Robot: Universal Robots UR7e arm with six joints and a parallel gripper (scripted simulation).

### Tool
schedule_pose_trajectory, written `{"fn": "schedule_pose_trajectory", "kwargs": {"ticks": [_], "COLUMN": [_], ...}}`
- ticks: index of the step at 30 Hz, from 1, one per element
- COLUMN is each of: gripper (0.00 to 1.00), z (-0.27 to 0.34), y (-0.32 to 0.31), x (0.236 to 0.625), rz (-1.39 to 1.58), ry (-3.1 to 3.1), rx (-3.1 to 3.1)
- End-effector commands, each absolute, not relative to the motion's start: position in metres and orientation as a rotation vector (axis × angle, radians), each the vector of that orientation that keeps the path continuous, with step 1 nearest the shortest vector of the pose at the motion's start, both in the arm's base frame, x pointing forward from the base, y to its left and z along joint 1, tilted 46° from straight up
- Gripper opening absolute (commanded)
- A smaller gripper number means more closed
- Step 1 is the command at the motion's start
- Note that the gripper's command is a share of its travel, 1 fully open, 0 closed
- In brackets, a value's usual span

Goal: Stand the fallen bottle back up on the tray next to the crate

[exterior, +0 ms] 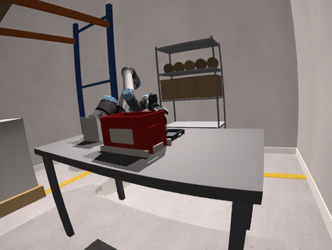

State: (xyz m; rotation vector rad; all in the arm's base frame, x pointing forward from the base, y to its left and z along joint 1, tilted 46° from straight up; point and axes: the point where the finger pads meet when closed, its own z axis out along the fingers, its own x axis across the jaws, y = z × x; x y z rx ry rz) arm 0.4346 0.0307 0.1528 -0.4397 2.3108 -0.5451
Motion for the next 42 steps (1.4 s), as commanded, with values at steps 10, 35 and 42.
{"fn": "schedule_pose_trajectory", "kwargs": {"ticks": [10, 35, 42], "gripper": [1.00, 1.00, 1.00], "z": [0.168, 0.206, 0.214], "y": [0.015, -0.023, -0.031], "x": [0.432, 0.428, 0.427], "rz": [-0.546, -0.548, -0.548], "ry": [2.310, 2.307, 2.307], "rx": [-0.438, -0.438, -0.438]}}
